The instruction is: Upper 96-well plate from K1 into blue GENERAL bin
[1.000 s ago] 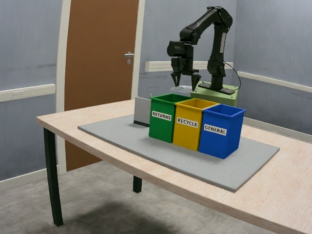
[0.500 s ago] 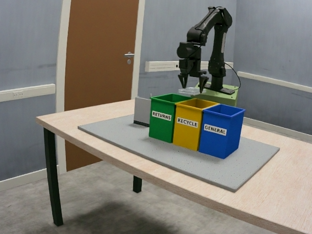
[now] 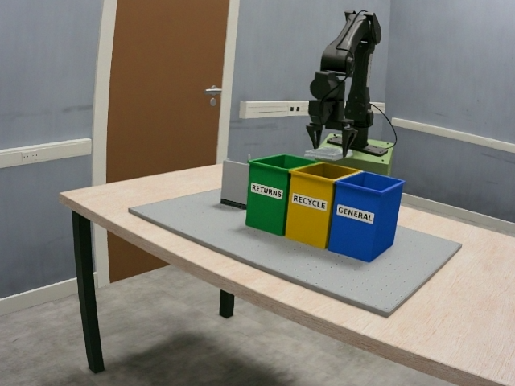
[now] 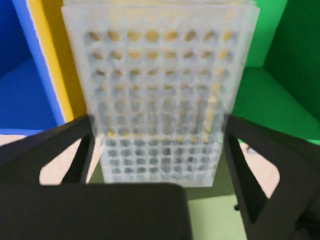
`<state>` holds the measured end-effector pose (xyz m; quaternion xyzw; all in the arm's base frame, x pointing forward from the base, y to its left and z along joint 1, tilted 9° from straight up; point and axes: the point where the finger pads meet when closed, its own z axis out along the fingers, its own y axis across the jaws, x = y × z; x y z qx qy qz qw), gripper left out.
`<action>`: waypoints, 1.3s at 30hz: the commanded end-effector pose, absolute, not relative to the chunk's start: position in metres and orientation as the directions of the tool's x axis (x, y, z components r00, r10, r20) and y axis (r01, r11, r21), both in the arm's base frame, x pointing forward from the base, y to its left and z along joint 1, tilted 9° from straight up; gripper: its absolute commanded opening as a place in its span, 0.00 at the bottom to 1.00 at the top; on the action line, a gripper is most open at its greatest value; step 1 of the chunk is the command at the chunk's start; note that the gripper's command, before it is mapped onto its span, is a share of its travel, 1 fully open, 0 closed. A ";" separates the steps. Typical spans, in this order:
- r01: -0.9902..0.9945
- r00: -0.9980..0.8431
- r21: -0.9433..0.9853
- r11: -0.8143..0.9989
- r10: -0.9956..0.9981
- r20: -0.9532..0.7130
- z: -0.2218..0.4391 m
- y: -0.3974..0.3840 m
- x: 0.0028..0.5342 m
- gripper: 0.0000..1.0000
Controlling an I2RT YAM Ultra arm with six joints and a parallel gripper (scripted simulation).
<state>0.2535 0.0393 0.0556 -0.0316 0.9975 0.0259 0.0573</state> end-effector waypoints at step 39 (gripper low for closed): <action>-0.027 -0.989 0.037 0.999 -0.021 -0.148 0.074 0.155 0.284 0.00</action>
